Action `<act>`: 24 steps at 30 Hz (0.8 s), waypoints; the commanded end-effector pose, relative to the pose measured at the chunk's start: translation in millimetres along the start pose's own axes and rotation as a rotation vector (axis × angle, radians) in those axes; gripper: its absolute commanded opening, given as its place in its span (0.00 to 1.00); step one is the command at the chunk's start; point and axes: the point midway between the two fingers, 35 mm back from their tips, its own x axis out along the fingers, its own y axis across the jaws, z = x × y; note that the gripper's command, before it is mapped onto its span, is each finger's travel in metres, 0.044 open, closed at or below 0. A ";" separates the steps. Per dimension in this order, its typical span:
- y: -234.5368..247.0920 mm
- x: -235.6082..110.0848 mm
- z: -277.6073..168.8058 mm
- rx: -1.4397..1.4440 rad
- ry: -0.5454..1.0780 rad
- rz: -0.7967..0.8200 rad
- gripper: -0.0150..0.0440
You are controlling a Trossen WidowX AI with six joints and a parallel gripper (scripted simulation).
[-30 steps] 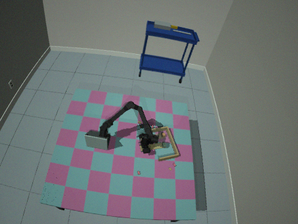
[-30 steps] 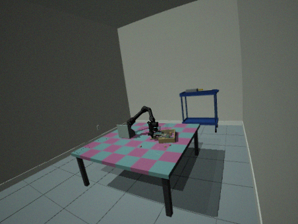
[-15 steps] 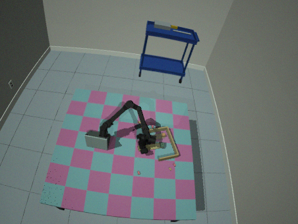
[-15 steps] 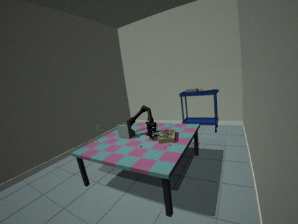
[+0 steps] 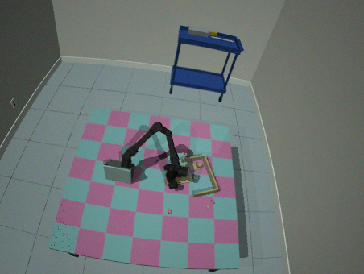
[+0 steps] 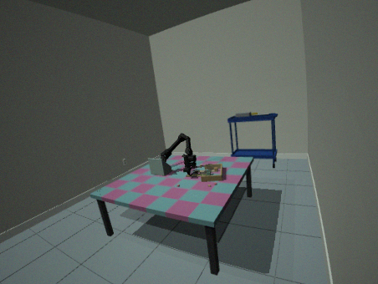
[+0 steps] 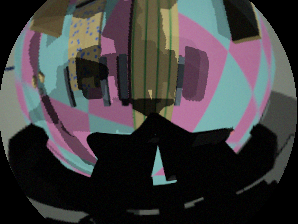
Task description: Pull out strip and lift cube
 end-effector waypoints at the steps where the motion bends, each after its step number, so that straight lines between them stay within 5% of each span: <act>1: 0.9 3.9 -11.7 0.006 0.020 0.003 0.25; 24: -0.5 3.5 -48.9 0.008 0.021 0.002 0.25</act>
